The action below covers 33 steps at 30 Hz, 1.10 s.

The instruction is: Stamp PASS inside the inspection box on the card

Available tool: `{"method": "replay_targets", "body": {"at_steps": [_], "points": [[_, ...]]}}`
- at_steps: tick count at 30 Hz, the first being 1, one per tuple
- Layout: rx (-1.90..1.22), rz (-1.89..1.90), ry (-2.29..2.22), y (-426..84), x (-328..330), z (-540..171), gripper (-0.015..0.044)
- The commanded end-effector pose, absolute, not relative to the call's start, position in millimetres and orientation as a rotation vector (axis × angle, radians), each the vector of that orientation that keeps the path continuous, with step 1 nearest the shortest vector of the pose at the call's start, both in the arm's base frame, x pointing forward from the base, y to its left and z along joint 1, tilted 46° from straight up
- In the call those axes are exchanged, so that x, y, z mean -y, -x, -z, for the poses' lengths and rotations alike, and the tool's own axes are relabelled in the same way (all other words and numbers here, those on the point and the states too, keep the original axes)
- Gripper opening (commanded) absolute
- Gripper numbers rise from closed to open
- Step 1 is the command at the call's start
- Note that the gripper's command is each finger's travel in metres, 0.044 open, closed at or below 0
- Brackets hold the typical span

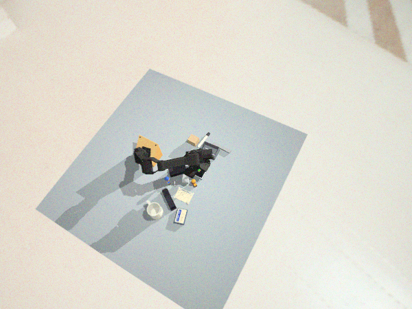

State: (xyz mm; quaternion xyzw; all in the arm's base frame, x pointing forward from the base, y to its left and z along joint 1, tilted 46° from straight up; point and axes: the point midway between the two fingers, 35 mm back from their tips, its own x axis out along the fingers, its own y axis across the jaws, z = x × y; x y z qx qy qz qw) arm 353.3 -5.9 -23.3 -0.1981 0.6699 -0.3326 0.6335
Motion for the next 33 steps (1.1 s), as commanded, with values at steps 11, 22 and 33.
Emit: {"method": "replay_targets", "body": {"at_steps": [11,22,33], "points": [[-1.531,0.762,0.463,-351.6,12.7,29.8,0.0000],[-1.531,0.763,0.463,-350.6,17.8,34.9,0.0000],[-1.530,0.764,0.464,-349.3,23.0,39.8,0.0000]]}}
